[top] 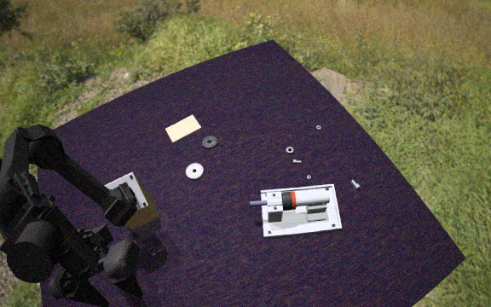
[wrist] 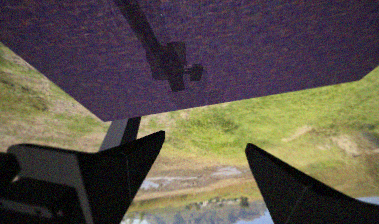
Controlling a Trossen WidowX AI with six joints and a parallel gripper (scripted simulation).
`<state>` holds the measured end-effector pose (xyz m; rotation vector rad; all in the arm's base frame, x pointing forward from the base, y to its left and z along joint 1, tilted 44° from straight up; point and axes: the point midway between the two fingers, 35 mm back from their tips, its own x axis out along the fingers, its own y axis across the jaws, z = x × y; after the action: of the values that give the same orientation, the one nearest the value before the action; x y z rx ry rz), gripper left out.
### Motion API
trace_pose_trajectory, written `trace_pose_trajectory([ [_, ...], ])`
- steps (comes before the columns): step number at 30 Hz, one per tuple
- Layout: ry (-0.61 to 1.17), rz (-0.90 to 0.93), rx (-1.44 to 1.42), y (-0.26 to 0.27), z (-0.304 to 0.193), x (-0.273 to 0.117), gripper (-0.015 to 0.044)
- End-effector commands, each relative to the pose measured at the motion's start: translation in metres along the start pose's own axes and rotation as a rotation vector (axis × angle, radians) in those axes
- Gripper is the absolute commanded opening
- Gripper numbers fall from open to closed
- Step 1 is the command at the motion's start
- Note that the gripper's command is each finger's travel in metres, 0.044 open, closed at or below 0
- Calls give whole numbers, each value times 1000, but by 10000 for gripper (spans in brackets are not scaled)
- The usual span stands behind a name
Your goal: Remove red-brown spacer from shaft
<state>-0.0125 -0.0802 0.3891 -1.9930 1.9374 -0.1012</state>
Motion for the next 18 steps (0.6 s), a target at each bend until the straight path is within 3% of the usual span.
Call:
trace_pose_trajectory([
  [1, -7, -1, 14, -1, 0, 2, 426],
  [10, -304, 87, 613, -53, 22, 97, 440],
  [18, -418, 144, 733, -89, 57, 134, 440],
])
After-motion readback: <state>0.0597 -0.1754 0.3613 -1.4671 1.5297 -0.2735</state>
